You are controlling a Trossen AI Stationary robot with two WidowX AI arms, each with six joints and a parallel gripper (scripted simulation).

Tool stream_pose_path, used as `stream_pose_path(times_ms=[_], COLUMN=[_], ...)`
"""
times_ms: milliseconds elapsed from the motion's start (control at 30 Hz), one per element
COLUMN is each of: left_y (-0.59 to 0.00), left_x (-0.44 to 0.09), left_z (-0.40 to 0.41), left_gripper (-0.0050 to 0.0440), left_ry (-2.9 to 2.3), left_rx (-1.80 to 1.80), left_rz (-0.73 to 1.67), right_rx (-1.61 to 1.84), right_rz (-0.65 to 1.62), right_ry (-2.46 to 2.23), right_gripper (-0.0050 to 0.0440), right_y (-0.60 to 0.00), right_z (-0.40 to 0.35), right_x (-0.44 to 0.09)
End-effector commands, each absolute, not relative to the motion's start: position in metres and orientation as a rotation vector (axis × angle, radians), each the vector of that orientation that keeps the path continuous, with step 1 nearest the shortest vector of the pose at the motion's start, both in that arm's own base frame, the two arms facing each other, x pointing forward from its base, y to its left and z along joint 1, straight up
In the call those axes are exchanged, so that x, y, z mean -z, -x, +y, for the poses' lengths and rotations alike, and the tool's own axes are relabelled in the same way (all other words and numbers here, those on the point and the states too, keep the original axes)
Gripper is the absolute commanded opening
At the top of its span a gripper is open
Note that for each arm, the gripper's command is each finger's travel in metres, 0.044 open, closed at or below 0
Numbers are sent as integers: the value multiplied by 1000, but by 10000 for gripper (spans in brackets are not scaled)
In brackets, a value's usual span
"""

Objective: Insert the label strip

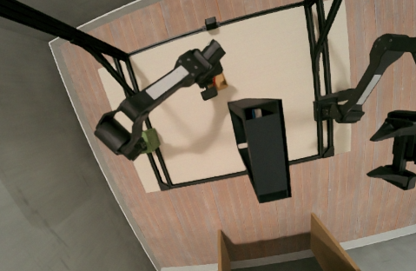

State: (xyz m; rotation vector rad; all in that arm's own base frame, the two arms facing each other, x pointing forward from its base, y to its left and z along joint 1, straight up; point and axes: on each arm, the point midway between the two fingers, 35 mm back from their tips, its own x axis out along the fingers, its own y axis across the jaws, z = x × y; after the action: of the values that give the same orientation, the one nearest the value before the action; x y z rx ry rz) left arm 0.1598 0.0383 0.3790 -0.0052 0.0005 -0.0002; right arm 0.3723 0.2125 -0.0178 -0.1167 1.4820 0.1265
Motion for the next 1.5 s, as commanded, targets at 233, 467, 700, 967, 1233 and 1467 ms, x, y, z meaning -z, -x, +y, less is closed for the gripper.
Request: stream_pose_path(times_ms=[233,467,700,967,1233,1467], left_y=[-159,-159,-159,-159,-159,-159], left_x=[-382,-382,-382,-382,-382,-382], left_z=[37,37,37,37,37,37], left_gripper=[440,440,440,440,440,440], left_ry=[-4,-4,-4,-4,-4,-4], left_rx=[0,0,0,0,0,0], left_rz=[-2,-2,-2,-2,-2,-2], right_rx=[-136,-136,-136,-136,-143,-143], right_rz=[1451,1451,1451,1451,1427,1427], right_ry=[104,104,104,104,94,95], right_gripper=[55,22,-1,-4,-43,-50], right_y=[-378,-378,-378,-378,-381,-378], right_z=[216,216,216,216,219,218], right_x=[6,6,6,6,-9,-29])
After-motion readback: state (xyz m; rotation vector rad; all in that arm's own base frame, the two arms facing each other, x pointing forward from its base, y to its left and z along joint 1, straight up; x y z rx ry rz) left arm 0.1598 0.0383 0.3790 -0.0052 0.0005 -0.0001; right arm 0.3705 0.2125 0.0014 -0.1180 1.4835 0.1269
